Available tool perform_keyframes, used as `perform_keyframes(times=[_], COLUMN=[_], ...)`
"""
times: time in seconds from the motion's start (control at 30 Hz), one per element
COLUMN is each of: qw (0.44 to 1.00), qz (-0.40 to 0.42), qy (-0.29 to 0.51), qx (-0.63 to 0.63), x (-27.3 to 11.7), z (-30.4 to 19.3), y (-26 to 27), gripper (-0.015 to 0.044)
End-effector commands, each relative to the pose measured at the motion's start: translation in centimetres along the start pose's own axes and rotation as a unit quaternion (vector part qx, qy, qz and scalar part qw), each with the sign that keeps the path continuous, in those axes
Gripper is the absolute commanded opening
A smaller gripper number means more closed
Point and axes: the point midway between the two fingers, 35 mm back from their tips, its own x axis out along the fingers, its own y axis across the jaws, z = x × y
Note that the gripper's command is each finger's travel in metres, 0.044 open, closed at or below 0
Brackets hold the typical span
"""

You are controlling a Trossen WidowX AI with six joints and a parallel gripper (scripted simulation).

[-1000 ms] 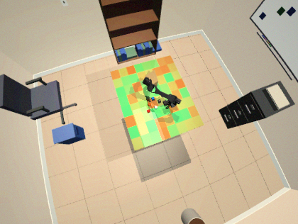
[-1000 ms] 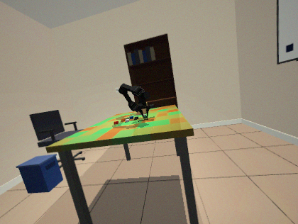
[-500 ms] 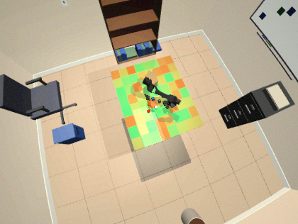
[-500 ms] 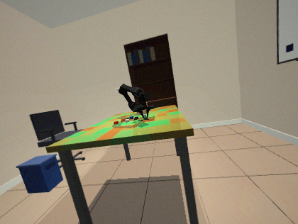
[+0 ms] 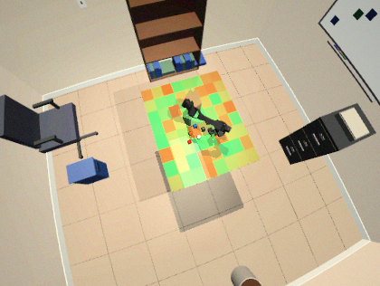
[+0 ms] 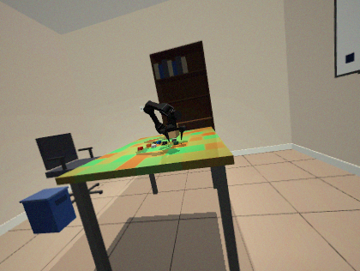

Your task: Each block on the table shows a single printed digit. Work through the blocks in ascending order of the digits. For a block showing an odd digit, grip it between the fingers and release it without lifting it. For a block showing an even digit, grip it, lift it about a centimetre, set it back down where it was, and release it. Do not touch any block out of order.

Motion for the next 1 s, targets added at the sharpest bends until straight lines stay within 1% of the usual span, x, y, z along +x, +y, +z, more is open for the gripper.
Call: perform_keyframes(times=[0.0,0.07,0.13,0.33,0.43,0.7,0.77,0.83,0.97], qw=[1.0,1.0,1.0,1.0,1.0,1.0,1.0,1.0,1.0], qz=[0.006,0.006,0.006,0.007,0.007,0.008,0.01,0.011,0.009], qy=[-0.006,-0.006,-0.006,-0.005,-0.005,-0.005,-0.007,-0.01,-0.014], qx=[0.004,0.004,0.004,0.004,0.004,0.003,0.001,-0.003,-0.006], x=[-2.1,-2.1,-2.8,-9.4,-10.2,-10.2,-10.5,-10.7,-10.7], z=[0.1,0.1,0.2,0.1,0.0,0.1,1.0,1.8,2.2], y=[0.2,0.2,0.2,0.2,0.1,-0.2,-3.0,-7.4,-13.7], gripper=[0.04,0.04,0.0348,0.019,0.012,0.012,0.012,0.012,0.012])
